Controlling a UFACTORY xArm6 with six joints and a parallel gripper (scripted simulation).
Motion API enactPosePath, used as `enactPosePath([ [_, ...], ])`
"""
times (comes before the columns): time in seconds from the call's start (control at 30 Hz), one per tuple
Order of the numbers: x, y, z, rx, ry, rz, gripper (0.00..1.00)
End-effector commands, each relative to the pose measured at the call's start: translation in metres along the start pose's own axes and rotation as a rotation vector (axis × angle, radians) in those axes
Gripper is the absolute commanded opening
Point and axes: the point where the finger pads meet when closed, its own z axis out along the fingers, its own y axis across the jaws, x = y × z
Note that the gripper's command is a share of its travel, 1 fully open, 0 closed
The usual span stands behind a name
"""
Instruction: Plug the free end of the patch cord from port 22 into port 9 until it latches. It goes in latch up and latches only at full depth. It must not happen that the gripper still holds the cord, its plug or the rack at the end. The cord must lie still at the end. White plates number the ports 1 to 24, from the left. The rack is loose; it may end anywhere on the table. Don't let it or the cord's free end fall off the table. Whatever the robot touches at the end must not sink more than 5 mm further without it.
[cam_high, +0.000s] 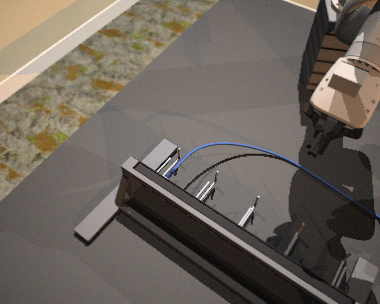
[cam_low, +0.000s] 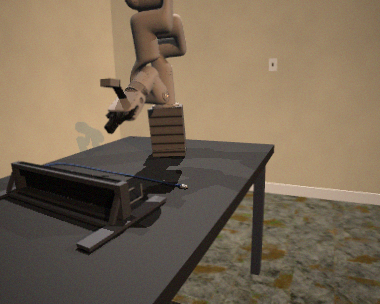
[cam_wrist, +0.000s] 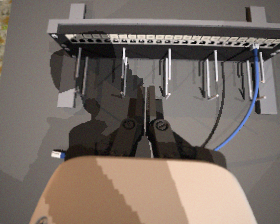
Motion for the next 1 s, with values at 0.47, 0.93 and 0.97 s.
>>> enactPosePath([
  [0.47,0.001,0.000,0.113,0.000,0.003,0.001,0.00],
  [0.93,0.001,0.000,0.134,0.000,0.003,0.001,0.00],
  [0.97,0.001,0.000,0.134,0.000,0.003,0.001,0.00],
])
